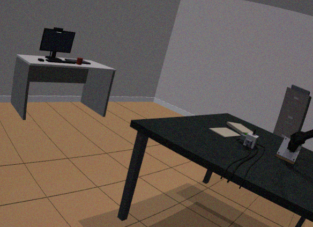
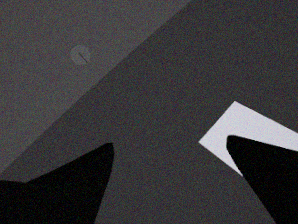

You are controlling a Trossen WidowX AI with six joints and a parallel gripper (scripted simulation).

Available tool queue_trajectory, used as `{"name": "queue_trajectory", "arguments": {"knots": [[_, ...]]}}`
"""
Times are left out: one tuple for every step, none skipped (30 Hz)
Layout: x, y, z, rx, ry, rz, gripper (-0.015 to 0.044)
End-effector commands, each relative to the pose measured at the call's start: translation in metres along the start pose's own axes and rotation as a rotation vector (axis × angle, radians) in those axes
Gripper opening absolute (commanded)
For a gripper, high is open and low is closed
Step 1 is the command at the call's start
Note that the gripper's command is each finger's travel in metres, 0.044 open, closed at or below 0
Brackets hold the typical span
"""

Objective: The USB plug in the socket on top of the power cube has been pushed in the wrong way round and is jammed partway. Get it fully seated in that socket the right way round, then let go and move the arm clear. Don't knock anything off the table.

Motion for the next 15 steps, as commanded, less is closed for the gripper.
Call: {"name": "queue_trajectory", "arguments": {"knots": [[0.003,-0.001,0.000,0.003,-0.001,0.002,0.0426],[0.010,-0.004,0.001,0.010,-0.002,0.007,0.0440],[0.024,-0.010,0.002,0.025,-0.007,0.013,0.0440],[0.050,-0.021,0.010,0.069,-0.042,-0.005,0.0440],[0.071,-0.032,0.017,0.106,-0.074,-0.020,0.0440],[0.080,-0.037,0.021,0.123,-0.088,-0.026,0.0440],[0.092,-0.044,0.026,0.146,-0.108,-0.033,0.0440],[0.107,-0.052,0.032,0.175,-0.133,-0.042,0.0440],[0.123,-0.062,0.040,0.206,-0.162,-0.050,0.0440],[0.139,-0.074,0.049,0.239,-0.194,-0.058,0.0440],[0.155,-0.086,0.059,0.281,-0.229,-0.065,0.0440],[0.171,-0.099,0.070,0.323,-0.266,-0.071,0.0440],[0.185,-0.113,0.082,0.364,-0.304,-0.075,0.0440],[0.199,-0.127,0.094,0.406,-0.344,-0.077,0.0440],[0.212,-0.142,0.106,0.446,-0.384,-0.077,0.0440]]}}
Point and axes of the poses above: the point midway between the two fingers, 35 mm back from their tips, its own x axis out along the fingers, its own y axis across the jaws, z = x × y, the point moved 2 cm from there along -x, back along the fingers, and after that the axes turned 6 degrees about x, right-handed, at the moved point
